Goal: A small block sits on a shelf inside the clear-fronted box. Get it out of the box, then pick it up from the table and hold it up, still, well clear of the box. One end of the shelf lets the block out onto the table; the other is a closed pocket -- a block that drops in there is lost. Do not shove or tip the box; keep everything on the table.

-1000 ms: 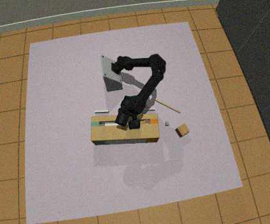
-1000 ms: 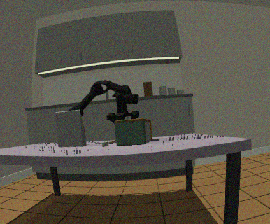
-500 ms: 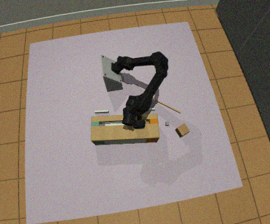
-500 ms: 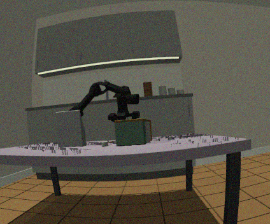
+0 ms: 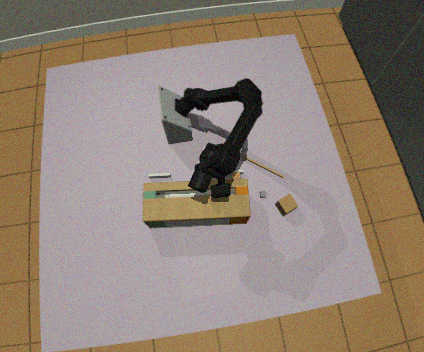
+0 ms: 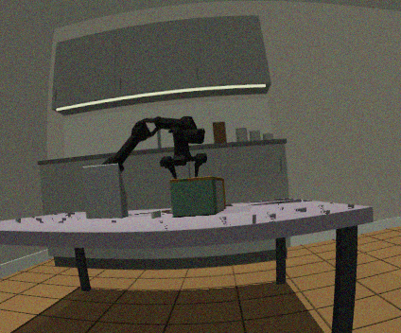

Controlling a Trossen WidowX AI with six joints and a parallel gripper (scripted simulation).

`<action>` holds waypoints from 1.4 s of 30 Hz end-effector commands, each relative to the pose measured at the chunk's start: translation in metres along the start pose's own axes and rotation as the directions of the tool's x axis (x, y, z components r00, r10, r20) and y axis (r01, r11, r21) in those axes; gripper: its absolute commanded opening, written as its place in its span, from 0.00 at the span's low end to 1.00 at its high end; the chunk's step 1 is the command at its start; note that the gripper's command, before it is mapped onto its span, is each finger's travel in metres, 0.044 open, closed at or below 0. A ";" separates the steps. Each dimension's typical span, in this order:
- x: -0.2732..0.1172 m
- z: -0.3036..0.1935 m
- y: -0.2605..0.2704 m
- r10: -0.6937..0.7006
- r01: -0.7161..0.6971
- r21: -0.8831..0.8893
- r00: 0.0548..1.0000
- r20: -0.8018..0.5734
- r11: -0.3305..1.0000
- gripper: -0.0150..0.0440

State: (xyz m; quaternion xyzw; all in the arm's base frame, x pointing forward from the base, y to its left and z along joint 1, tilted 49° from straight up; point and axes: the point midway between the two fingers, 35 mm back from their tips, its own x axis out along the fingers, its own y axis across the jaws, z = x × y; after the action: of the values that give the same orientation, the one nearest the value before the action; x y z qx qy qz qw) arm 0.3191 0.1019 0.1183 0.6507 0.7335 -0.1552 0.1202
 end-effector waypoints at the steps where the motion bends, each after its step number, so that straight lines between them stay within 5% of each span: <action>1: -0.016 -0.005 0.000 -0.002 0.002 -0.007 1.000 0.001 1.000 0.93; 4: -0.012 -0.003 0.000 0.008 -0.008 -0.002 1.000 -0.001 1.000 0.93; 6: -0.018 0.001 0.003 0.026 -0.024 -0.053 0.999 0.036 0.998 0.84; 8: -0.024 0.003 0.005 0.050 -0.030 -0.220 0.995 0.083 0.975 0.75; 12: -0.021 -0.003 0.000 0.062 0.012 -0.549 0.991 0.117 0.836 0.74; 15: -0.020 -0.007 -0.003 0.074 0.061 -0.759 0.987 0.142 0.648 0.74; 21: -0.016 -0.018 -0.011 0.115 0.202 -0.979 0.973 0.200 -0.009 0.74; 26: -0.013 -0.027 -0.017 0.157 0.287 -0.777 0.958 0.240 -0.560 0.74; 29: -0.012 -0.032 -0.021 0.186 0.304 -0.560 0.948 0.260 -0.771 0.74; 35: -0.011 -0.038 -0.025 0.226 0.283 -0.182 0.933 0.280 -0.942 0.74; 42: -0.009 -0.045 -0.030 0.271 0.189 0.278 0.916 0.295 -0.942 0.74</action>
State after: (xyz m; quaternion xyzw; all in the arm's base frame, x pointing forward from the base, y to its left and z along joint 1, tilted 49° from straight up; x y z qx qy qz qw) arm 0.3045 0.1025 0.1568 0.0350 0.4379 0.5312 0.7244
